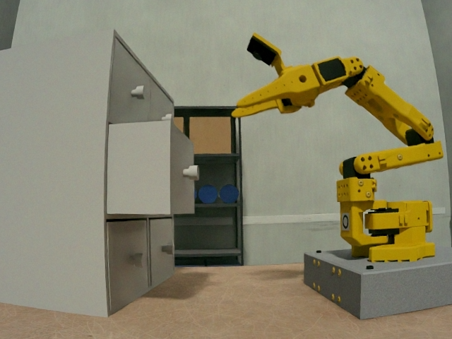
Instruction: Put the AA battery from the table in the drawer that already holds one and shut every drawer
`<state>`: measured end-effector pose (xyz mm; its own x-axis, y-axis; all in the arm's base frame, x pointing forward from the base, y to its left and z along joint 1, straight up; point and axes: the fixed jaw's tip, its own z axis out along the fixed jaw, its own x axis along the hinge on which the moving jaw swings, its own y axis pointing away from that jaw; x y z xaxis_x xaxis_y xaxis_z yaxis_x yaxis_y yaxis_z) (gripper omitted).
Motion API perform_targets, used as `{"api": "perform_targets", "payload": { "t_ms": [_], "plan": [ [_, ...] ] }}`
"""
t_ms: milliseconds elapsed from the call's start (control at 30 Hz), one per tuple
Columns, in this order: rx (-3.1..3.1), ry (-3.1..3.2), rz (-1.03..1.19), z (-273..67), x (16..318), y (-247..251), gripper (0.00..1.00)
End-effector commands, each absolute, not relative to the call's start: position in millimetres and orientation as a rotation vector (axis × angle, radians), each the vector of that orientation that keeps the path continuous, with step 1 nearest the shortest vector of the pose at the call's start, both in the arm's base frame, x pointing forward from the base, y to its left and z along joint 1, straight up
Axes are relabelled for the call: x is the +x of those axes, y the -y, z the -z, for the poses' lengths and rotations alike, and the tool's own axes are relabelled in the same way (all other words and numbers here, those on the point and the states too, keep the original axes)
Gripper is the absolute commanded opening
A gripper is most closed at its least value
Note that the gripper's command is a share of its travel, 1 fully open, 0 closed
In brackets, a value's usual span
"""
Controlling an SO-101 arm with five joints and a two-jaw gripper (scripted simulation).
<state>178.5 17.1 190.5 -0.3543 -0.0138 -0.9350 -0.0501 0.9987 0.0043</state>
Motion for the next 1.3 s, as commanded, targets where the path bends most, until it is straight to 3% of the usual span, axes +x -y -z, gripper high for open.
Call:
{"api": "perform_targets", "payload": {
  "t_ms": [0, 467, 900, 1267],
  "plan": [
    [-0.042, -1.923, -0.052, -182, 166, -18, 0.23],
    [-0.04, -1.924, -0.057, -174, 160, -18, 0.21],
    [-0.003, -1.923, -0.026, -137, 198, -12, 0.21],
    [-0.001, -1.923, -0.024, -134, 200, -11, 0.21]
  ]
}}
